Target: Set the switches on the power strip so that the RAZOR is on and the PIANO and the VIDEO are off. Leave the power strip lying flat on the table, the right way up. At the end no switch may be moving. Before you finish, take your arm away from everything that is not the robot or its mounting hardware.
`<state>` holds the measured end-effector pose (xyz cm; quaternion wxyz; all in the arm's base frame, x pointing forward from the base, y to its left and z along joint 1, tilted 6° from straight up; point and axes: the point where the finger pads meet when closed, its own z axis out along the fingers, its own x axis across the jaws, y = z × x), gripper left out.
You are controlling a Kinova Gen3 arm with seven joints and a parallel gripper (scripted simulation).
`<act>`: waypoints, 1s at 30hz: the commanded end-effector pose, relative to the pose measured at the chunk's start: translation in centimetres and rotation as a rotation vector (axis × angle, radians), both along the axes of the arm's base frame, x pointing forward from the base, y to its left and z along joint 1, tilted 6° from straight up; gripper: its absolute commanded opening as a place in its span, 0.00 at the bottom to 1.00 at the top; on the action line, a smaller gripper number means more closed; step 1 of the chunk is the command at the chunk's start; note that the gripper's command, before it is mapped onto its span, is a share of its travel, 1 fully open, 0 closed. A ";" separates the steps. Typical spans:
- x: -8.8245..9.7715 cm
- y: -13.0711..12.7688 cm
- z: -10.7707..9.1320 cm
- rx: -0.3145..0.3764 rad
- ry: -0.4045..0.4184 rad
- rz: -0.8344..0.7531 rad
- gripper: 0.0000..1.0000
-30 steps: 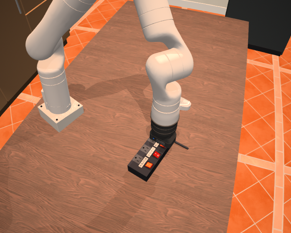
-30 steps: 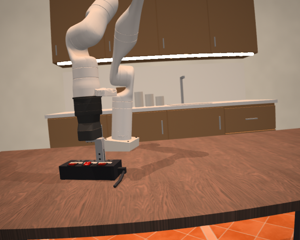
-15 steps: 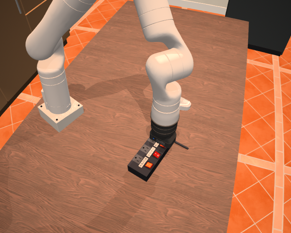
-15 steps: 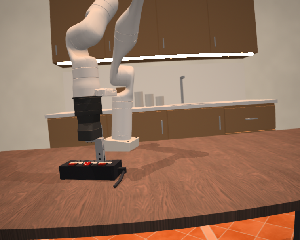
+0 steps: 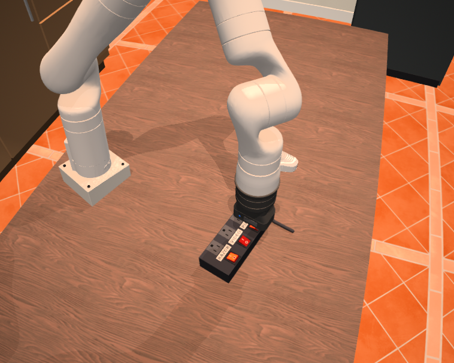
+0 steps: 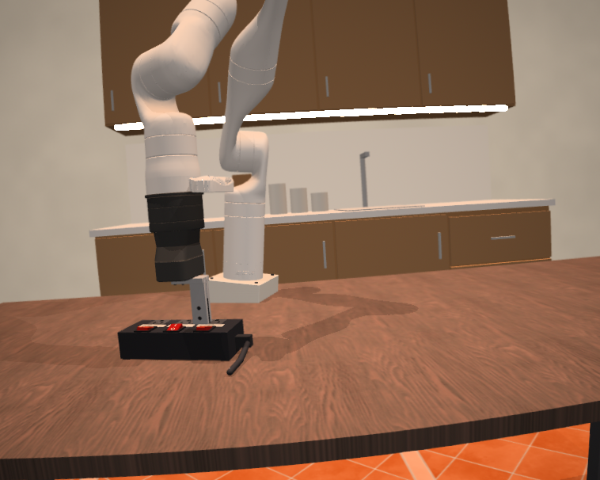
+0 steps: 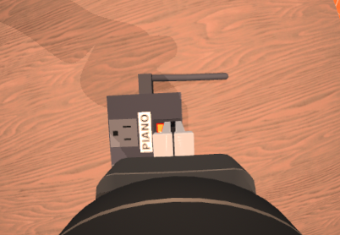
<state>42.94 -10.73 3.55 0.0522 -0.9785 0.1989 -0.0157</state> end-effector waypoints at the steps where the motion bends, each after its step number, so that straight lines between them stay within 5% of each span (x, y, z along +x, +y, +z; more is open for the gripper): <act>1: 0.1 0.0 0.1 0.000 -0.002 0.000 0.00; 30: 0.1 0.0 -0.4 0.000 -0.002 0.000 0.00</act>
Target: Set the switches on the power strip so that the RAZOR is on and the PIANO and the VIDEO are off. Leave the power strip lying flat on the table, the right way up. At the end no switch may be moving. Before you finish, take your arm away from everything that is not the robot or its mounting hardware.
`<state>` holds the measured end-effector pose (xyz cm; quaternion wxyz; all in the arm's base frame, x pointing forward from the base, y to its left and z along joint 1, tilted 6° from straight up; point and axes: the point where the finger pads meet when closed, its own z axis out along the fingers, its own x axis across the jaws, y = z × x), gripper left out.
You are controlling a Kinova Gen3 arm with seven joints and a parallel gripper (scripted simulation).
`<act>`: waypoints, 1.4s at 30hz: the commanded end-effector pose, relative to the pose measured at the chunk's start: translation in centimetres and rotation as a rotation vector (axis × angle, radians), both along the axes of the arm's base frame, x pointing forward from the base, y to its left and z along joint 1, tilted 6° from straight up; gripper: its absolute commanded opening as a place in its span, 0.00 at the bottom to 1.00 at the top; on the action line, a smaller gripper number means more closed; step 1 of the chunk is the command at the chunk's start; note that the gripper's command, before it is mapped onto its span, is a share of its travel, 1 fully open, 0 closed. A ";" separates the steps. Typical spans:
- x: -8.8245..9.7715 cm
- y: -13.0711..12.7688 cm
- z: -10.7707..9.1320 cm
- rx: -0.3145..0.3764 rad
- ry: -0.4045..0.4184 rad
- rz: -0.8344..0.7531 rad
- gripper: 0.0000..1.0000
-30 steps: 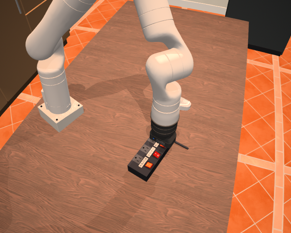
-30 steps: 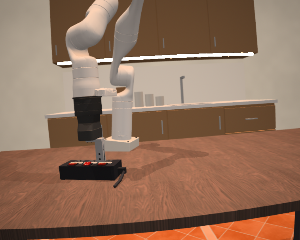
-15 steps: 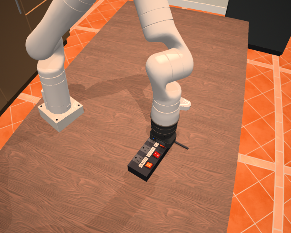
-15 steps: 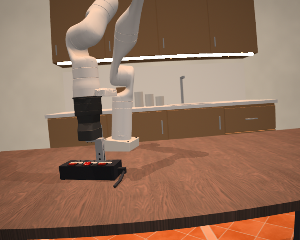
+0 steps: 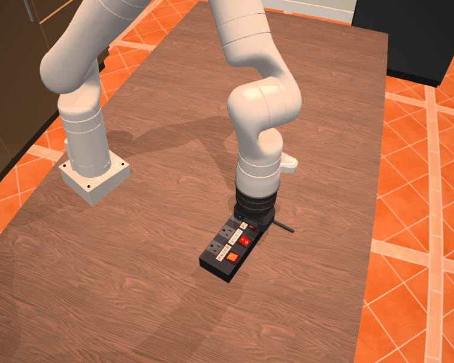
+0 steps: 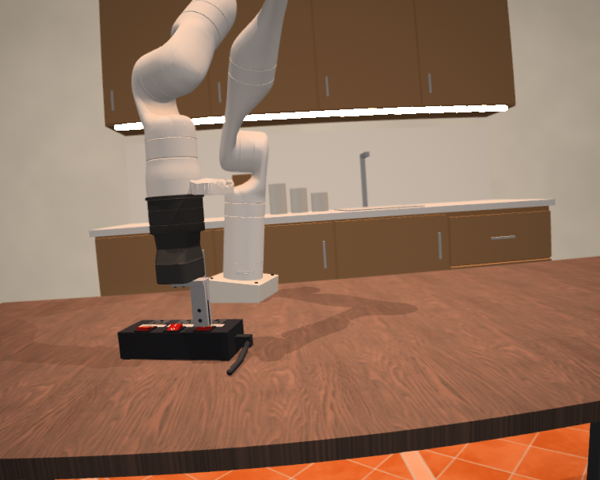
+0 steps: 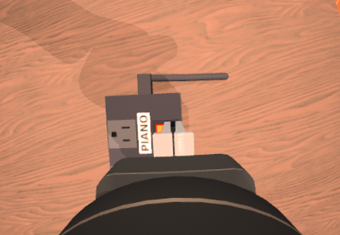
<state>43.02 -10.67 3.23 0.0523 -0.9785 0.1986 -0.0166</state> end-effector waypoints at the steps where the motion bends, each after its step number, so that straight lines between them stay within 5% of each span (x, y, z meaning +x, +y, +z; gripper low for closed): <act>1: 0.0 0.0 -0.1 0.000 0.000 -0.001 0.00; 42: 0.0 0.0 -0.5 0.000 0.000 -0.001 0.00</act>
